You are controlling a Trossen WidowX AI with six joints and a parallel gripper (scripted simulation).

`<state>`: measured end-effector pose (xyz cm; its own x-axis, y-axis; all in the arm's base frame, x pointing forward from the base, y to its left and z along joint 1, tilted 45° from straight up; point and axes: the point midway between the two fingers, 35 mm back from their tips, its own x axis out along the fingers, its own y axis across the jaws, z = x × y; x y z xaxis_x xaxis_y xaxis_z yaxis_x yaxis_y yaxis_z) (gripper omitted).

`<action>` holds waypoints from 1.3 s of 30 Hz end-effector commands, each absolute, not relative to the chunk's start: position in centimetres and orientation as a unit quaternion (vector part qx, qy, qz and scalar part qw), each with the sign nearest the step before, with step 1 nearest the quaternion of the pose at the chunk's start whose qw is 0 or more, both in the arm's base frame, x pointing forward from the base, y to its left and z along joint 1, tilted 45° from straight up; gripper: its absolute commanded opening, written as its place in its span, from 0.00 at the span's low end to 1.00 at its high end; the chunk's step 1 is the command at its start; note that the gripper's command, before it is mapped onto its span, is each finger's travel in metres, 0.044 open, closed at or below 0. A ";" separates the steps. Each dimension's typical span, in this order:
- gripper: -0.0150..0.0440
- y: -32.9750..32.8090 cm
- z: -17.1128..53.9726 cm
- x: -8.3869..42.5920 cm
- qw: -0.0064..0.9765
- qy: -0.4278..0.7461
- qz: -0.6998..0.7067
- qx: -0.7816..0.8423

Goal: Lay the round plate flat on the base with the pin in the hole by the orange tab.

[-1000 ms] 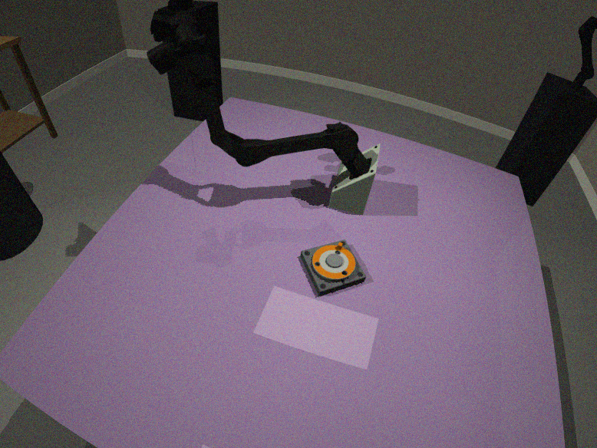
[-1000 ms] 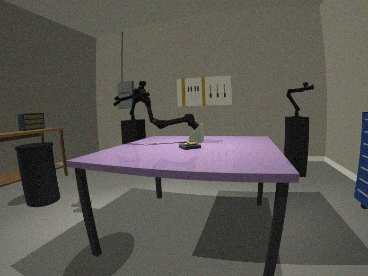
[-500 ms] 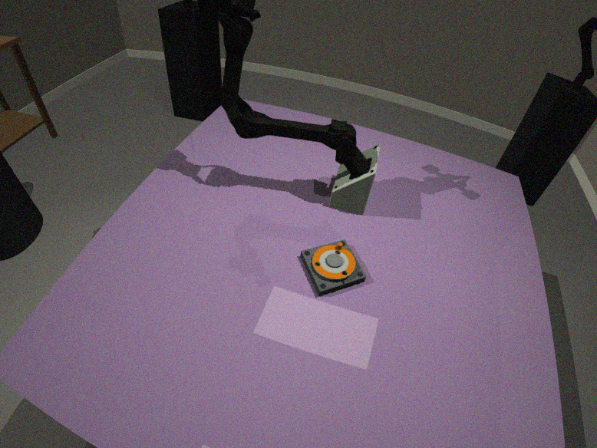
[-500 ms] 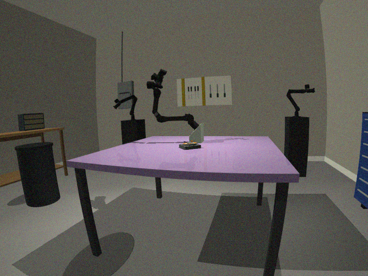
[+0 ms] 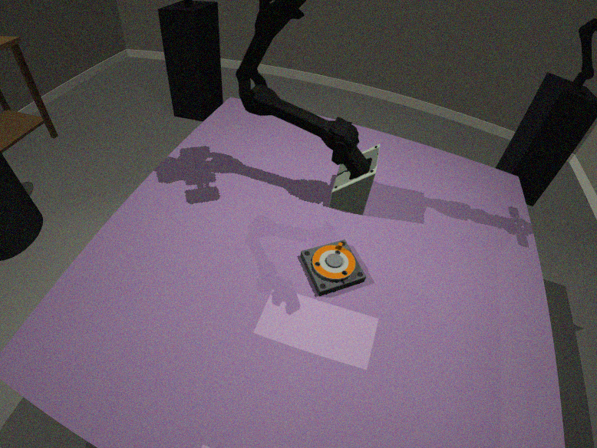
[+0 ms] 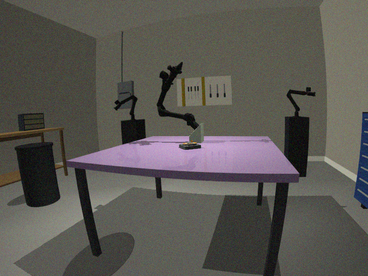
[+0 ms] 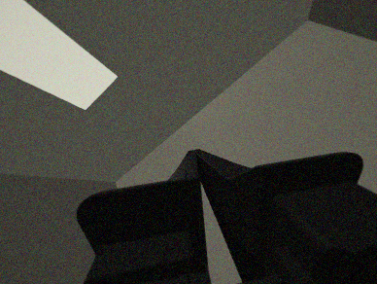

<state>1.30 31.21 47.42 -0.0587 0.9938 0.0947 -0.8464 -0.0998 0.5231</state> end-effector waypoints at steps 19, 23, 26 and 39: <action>0.25 25.6 15.0 24.4 0.880 0.447 0.160 -0.008; 0.25 20.2 10.2 25.9 0.867 0.493 0.047 -0.062; 0.25 15.3 6.9 26.2 0.841 0.529 -0.042 -0.109; 0.25 -0.4 1.5 21.6 0.671 0.635 -0.272 -0.269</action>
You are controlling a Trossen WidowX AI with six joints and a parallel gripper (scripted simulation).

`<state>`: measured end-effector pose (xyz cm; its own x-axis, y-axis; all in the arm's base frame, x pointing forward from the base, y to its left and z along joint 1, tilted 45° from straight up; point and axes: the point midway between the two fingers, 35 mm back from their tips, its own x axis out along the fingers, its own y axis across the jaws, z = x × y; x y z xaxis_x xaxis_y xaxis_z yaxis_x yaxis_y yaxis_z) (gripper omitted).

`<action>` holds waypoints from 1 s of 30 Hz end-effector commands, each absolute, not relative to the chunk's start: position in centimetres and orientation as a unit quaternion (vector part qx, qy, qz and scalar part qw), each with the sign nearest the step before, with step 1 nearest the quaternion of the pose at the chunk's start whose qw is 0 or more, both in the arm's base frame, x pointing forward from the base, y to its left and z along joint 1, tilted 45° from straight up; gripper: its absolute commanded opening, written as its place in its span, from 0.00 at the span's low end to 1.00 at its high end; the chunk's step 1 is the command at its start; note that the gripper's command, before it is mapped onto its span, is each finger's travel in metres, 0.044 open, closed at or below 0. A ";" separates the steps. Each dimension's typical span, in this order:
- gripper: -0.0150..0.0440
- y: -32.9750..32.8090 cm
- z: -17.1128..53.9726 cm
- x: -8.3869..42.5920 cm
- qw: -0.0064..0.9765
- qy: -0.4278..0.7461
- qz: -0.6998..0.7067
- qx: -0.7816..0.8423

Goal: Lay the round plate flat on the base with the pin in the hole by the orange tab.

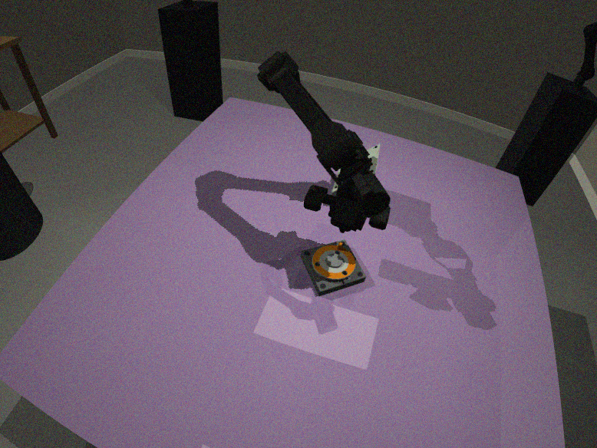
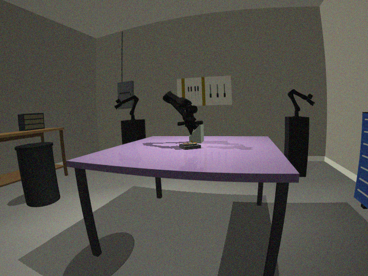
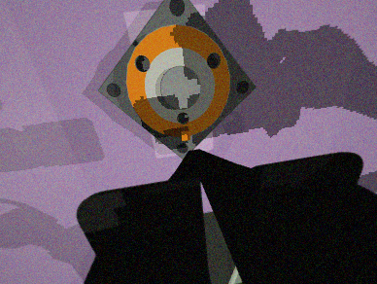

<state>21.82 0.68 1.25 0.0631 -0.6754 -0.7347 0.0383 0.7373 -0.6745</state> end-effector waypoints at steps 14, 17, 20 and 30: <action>0.25 -3.2 -0.9 21.9 0.671 0.635 -0.272 -0.269; 0.25 -4.0 -1.6 21.9 0.671 0.635 -0.273 -0.269; 0.25 -4.1 -1.6 21.9 0.671 0.635 -0.273 -0.270; 0.25 -3.2 -2.5 21.6 0.671 0.635 -0.272 -0.269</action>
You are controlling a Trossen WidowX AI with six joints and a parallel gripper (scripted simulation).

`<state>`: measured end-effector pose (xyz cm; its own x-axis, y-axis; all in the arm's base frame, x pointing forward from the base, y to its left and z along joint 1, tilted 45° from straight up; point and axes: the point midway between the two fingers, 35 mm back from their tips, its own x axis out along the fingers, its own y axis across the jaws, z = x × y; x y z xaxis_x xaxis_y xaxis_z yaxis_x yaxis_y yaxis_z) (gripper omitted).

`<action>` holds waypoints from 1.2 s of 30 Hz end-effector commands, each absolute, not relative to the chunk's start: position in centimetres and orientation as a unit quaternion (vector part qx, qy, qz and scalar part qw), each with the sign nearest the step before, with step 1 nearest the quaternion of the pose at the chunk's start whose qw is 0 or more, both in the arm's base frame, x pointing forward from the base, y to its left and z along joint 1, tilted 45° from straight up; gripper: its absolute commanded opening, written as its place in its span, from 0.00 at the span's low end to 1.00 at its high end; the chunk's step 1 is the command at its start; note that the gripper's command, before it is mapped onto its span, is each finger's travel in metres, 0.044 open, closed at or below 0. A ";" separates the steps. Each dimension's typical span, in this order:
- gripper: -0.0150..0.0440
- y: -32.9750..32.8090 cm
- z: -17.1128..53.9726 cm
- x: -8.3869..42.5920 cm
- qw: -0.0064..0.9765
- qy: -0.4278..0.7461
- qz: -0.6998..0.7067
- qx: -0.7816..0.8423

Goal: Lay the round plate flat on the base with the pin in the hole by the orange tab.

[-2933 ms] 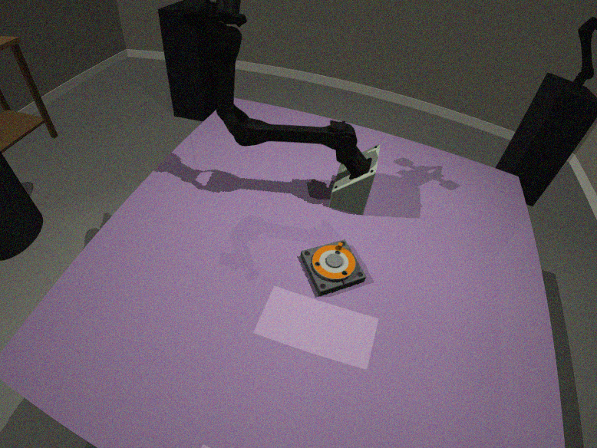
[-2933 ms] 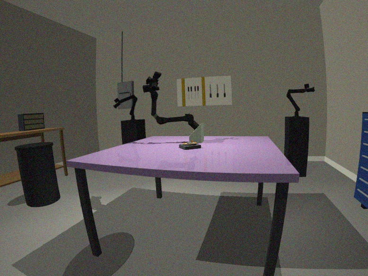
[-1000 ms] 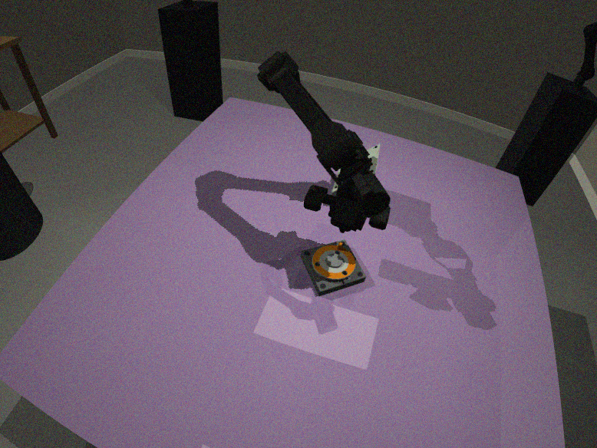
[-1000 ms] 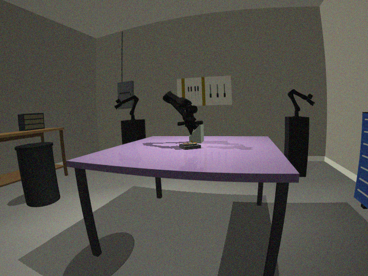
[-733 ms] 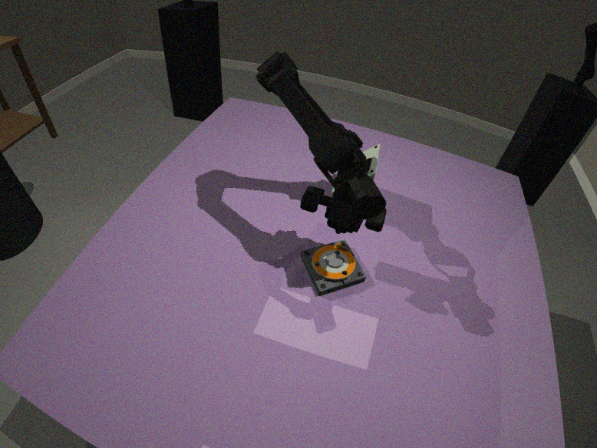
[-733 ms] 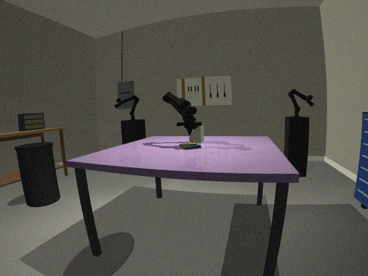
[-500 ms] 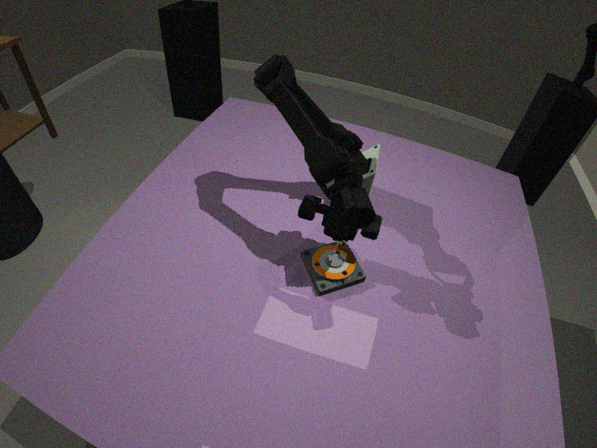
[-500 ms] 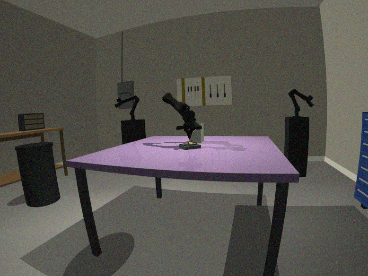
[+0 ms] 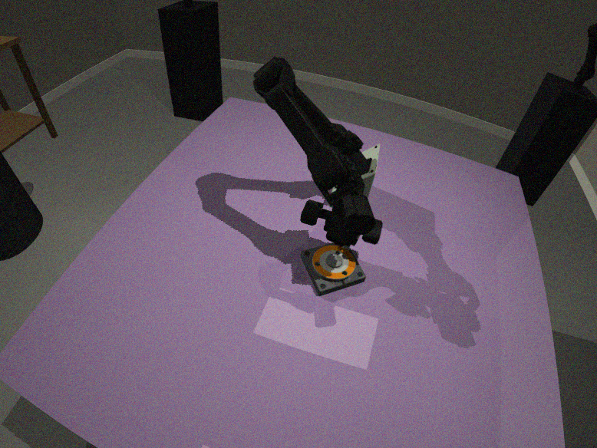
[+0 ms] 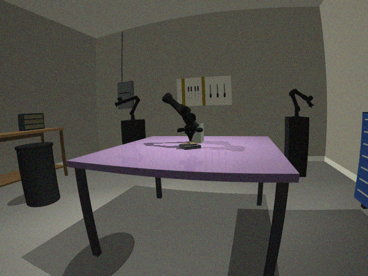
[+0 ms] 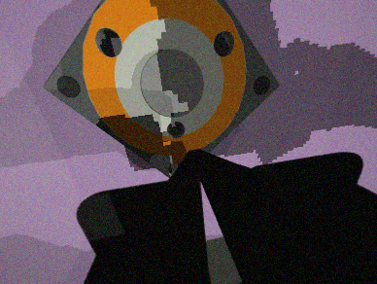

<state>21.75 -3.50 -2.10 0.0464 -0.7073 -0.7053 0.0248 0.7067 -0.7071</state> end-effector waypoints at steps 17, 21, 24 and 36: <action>0.25 -1.8 -4.0 22.1 0.671 0.635 -0.272 -0.269; 0.25 -1.5 -4.3 22.2 0.672 0.635 -0.272 -0.269; 0.25 -1.2 -4.5 22.4 0.672 0.635 -0.272 -0.269; 0.25 -0.3 -5.3 23.3 0.672 0.634 -0.272 -0.268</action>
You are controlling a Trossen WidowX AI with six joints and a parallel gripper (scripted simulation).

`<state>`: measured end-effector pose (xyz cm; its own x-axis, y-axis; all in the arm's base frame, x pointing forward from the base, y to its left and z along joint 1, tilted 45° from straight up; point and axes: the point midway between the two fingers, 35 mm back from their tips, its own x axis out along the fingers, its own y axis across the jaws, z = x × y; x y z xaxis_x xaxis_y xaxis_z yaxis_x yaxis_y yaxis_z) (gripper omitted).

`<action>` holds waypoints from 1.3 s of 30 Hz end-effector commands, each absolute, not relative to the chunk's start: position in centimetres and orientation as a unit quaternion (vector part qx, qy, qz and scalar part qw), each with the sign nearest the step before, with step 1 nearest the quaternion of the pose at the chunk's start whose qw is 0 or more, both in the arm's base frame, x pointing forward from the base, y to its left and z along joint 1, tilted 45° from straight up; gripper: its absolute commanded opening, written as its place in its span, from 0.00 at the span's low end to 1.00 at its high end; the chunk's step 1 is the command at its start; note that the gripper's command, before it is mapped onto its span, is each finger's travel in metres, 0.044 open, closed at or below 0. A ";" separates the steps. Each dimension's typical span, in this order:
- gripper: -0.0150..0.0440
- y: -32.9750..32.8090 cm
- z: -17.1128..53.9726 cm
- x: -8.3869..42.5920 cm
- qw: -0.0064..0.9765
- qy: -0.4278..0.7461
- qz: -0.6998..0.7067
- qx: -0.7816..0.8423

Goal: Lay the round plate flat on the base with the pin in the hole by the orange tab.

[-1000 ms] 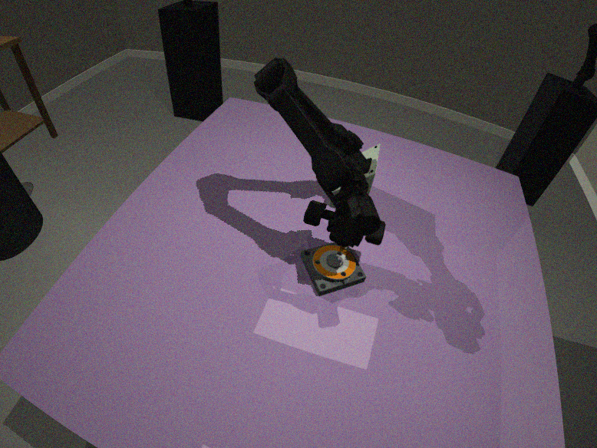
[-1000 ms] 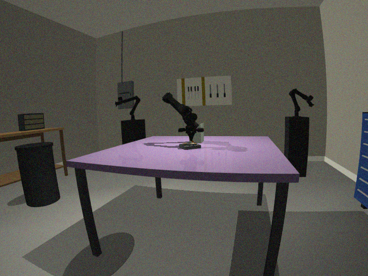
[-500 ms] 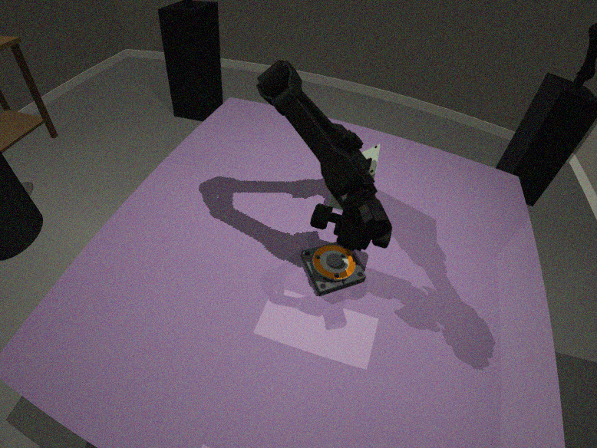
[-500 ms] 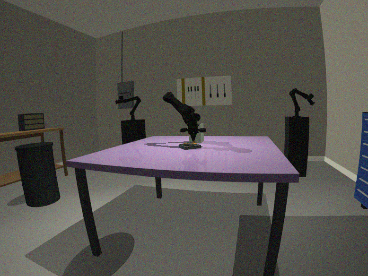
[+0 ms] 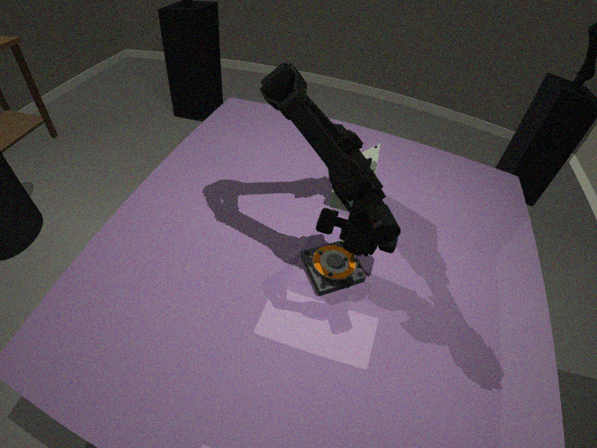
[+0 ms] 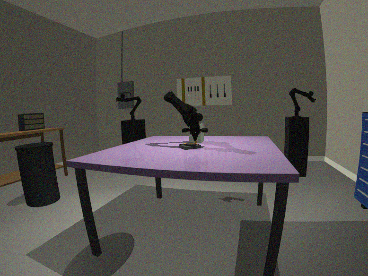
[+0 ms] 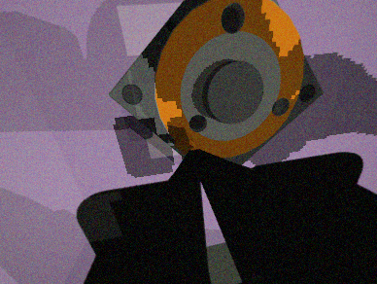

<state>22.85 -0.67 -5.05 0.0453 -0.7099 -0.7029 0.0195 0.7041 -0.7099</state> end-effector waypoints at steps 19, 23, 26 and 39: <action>0.25 0.8 -6.0 25.3 0.672 0.634 -0.272 -0.268; 0.25 0.9 -6.0 25.8 0.673 0.634 -0.272 -0.268; 0.25 1.0 -6.0 26.1 0.673 0.634 -0.272 -0.268; 0.25 1.2 -5.8 27.6 0.673 0.634 -0.272 -0.268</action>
<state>27.03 1.13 -5.85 0.0437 -0.7029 -0.7099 0.0293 0.7112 -0.7024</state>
